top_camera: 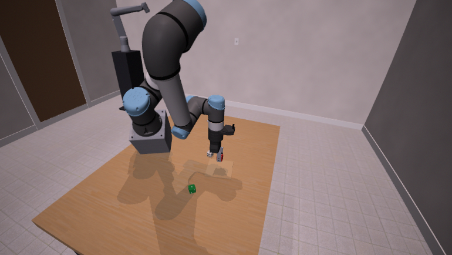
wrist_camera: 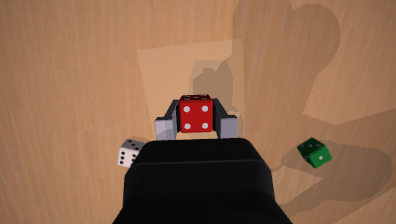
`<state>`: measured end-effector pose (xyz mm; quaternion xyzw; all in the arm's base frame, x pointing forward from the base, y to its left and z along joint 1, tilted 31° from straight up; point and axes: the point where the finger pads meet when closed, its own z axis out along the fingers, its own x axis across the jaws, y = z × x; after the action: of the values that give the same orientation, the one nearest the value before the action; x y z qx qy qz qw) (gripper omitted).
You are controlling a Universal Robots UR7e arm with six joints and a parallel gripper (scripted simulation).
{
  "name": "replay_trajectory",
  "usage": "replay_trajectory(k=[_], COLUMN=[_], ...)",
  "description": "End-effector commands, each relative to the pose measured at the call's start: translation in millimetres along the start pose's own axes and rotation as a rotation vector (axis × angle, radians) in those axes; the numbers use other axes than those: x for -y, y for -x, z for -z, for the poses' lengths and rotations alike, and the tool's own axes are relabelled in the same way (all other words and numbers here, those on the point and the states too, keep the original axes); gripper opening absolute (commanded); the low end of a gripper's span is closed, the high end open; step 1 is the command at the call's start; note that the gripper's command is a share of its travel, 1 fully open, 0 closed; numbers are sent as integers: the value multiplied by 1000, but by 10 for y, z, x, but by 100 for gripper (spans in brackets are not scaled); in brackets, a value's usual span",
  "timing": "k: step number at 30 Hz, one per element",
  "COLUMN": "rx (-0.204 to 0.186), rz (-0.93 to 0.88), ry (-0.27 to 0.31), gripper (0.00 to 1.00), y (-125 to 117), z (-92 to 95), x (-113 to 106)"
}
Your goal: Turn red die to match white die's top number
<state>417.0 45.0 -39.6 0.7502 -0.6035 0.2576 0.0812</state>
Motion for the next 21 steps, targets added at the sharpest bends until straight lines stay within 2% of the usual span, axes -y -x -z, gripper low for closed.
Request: replay_trajectory(k=[1, 12, 21], rx=[0, 0, 0], rz=[0, 0, 0], ry=[-6, -6, -6], gripper=[57, 57, 57], y=[0, -2, -2], z=[-158, -489, -567], x=[12, 14, 15])
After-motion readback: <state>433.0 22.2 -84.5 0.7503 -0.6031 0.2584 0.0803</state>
